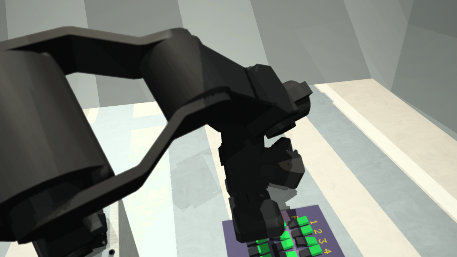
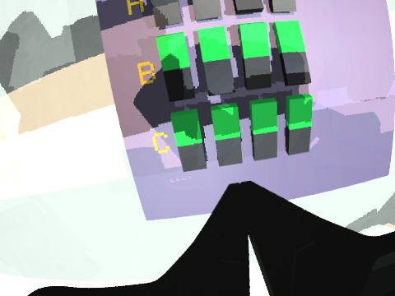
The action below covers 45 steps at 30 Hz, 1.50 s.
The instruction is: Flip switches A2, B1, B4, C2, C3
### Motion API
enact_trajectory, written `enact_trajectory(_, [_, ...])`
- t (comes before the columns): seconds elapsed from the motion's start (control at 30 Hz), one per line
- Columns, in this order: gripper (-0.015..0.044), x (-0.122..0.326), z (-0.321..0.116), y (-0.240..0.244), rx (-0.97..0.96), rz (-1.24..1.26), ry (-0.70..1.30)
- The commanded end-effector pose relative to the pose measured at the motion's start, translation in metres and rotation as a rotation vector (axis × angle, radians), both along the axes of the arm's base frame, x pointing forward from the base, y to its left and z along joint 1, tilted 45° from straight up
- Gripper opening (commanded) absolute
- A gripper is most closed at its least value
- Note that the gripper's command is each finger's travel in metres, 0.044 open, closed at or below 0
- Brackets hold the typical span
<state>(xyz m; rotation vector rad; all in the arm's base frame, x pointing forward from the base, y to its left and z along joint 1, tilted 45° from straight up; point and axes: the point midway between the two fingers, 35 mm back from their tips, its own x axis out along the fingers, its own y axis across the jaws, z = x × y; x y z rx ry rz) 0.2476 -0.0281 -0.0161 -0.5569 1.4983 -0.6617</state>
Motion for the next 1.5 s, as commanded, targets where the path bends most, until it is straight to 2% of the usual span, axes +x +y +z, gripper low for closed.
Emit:
enact_trajectory(0.0, [0.0000, 0.001, 0.015, 0.014, 0.004, -0.007, -0.001])
enact_trajectory(0.33, [0.0000, 0.018, 0.030, -0.002, 0.003, -0.007, -0.002])
enact_trajectory(0.5, [0.0000, 0.017, 0.005, -0.027, 0.003, -0.025, 0.016])
enact_trajectory(1.47, [0.0000, 0.016, -0.012, -0.044, 0.002, -0.025, 0.016])
